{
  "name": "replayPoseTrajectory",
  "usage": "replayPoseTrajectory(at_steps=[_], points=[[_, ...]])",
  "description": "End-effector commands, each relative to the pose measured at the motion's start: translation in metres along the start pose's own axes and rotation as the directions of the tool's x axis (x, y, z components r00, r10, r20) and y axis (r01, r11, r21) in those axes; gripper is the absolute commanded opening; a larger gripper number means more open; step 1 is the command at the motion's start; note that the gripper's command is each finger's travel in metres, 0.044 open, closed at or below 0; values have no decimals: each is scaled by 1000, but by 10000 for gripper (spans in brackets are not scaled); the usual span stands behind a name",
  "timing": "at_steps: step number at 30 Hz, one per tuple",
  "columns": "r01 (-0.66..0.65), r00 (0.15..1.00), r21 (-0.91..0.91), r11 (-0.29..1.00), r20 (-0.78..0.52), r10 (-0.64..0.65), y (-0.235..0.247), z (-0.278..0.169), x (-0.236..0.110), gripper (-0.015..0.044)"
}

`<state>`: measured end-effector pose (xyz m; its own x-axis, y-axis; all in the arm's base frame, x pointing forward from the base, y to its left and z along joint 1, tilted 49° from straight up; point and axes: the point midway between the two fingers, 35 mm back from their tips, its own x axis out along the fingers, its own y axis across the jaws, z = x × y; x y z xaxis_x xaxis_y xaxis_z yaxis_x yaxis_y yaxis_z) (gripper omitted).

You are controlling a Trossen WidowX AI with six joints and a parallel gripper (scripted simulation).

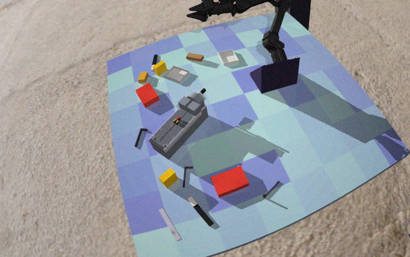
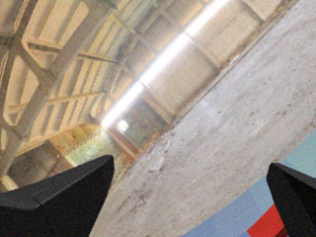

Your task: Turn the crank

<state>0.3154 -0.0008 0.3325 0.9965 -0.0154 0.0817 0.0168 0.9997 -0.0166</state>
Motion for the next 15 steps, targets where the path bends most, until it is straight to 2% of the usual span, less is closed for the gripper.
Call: replayPoseTrajectory(at_steps=[1, 2, 15], points=[[1, 1000, 0, 1000, -3, -1, 0, -1, 1, 426], [5, 1000, -2, 1000, -12, -5, 0, -2, 3, 440], [82, 964, -75, 994, -246, -98, 6, -52, 57, 440]])
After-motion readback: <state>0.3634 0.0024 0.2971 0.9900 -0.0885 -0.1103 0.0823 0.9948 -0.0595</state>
